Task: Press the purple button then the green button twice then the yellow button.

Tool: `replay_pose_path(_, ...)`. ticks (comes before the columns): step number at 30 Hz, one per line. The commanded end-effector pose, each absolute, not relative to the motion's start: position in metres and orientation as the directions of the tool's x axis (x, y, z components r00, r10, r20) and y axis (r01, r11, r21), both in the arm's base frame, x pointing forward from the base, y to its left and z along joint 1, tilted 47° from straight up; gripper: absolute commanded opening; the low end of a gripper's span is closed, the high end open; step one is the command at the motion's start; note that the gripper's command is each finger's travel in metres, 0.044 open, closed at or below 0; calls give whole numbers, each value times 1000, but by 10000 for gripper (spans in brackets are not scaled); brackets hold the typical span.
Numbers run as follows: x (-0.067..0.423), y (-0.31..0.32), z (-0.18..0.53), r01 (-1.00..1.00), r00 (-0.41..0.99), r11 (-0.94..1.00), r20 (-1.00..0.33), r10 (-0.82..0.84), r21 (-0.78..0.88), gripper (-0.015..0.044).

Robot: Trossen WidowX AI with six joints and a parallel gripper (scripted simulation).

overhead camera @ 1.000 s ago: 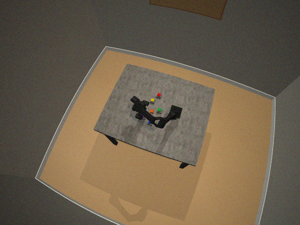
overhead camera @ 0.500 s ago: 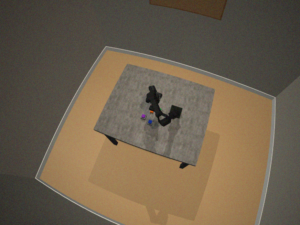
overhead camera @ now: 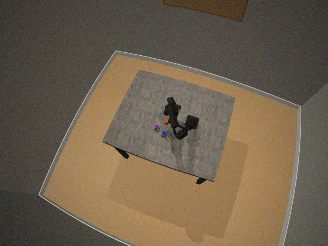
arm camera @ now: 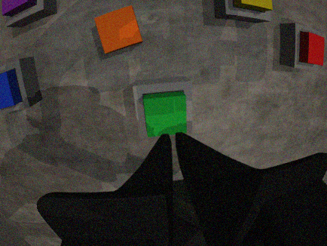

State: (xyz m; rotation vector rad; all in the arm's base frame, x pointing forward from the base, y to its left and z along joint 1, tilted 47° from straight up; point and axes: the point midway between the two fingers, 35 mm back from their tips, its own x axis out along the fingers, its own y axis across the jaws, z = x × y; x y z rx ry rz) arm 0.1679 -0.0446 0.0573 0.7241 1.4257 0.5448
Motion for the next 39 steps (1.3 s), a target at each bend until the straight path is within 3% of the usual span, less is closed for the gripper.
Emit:
replay_pose_path(1, 169, -39, 52, 83, 98, 680, -685, 722, 728, 20)
replay_pose_path(39, 172, -15, 29, 82, 98, 680, -684, 722, 729, 20)
